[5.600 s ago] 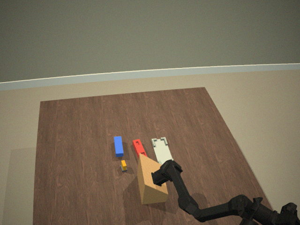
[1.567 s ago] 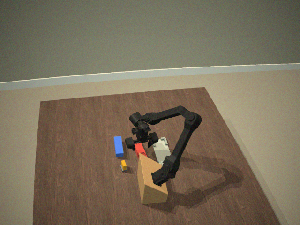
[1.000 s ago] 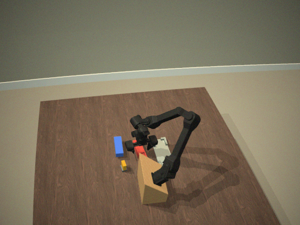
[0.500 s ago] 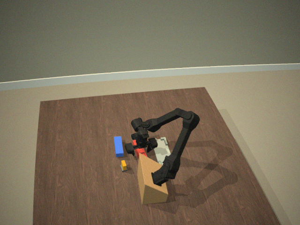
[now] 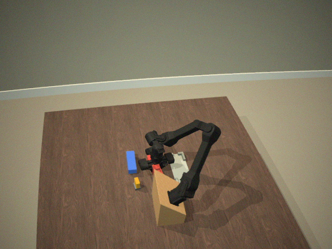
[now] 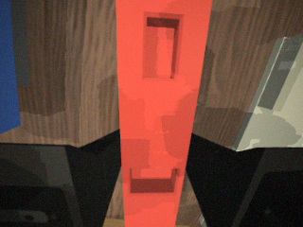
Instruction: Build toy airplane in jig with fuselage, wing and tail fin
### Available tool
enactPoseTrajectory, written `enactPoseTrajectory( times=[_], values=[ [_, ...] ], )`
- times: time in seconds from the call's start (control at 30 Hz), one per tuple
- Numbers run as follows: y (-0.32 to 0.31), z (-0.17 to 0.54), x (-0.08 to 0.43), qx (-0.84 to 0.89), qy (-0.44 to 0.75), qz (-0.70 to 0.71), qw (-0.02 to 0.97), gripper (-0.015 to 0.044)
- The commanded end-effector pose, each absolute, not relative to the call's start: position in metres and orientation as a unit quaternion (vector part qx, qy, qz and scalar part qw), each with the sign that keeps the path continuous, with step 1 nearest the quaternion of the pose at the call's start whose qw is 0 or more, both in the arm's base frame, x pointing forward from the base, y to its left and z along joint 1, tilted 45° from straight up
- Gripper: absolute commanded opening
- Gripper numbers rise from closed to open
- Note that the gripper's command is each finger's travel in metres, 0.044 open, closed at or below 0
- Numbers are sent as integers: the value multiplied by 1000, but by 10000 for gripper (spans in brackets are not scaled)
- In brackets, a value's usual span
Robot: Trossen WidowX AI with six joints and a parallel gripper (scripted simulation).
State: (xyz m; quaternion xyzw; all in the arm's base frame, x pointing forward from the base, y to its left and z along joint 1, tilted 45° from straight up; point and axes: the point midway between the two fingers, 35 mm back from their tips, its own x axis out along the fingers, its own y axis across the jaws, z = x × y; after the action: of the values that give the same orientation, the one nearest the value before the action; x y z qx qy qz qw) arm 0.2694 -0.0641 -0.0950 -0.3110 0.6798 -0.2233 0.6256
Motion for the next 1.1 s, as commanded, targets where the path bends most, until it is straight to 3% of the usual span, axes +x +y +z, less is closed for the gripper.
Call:
enactPoseTrajectory(
  times=[0.0,0.17,1.07],
  values=[
    [-64,-95,270,-313,680,-222,625,131],
    [-57,-89,272,-312,680,-221,626,0],
    [2,-34,279,-309,681,-217,628,0]
  ],
)
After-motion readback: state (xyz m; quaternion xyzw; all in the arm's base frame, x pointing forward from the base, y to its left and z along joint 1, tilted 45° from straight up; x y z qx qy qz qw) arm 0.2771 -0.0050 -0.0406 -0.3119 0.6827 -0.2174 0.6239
